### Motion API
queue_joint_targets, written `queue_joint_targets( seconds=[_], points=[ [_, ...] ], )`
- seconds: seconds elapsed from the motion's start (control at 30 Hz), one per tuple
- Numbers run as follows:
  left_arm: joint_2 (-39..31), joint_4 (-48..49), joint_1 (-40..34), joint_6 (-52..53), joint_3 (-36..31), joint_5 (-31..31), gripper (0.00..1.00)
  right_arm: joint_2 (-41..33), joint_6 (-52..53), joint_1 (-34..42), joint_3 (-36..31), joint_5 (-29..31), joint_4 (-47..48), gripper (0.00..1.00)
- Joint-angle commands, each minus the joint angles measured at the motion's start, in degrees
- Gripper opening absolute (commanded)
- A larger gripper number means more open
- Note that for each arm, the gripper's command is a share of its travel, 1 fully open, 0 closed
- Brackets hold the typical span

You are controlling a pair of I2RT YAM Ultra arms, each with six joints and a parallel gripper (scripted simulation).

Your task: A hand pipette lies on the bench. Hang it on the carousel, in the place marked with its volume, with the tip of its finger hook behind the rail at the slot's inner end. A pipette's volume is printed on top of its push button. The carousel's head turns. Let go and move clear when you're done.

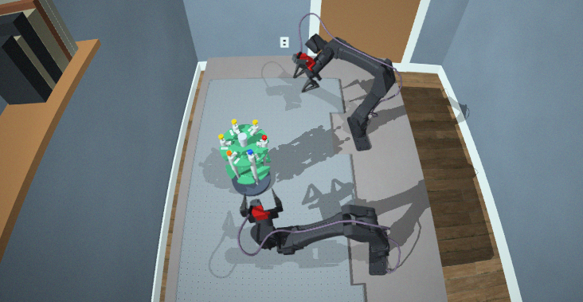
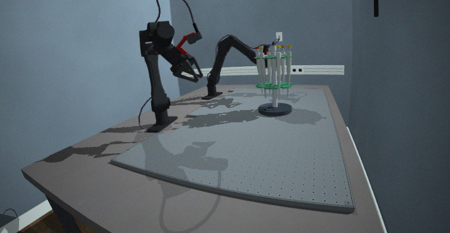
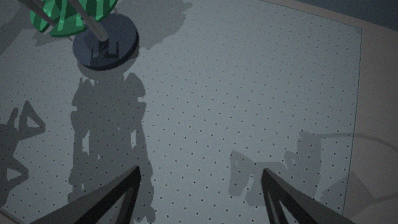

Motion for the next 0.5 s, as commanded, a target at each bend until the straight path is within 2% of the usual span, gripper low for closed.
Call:
queue_joint_targets(
  seconds=[0.0,0.27,0.37,0.43,0.47],
  points=[
    [-8.29,-7.06,2.76,4.65,-4.05,-3.83,1.0,0.01,-0.28,-0.48,1.4,-1.21,0.82,1.0],
    [-23.76,-26.89,8.9,13.84,-13.36,-13.15,1.0,0.01,-0.28,-0.48,1.4,-1.21,0.82,1.0],
    [-28.86,-35.79,11.11,17.38,-14.4,-17.25,1.0,0.01,-0.28,-0.48,1.4,-1.21,0.82,1.0],
    [-28.86,-35.79,11.11,17.38,-14.4,-17.25,1.0,0.01,-0.28,-0.48,1.4,-1.21,0.82,1.0],
    [-28.83,-43.97,10.73,21.26,-12.58,-20.13,1.0,0.01,-0.28,-0.48,1.4,-1.21,0.82,1.0]
  ],
)
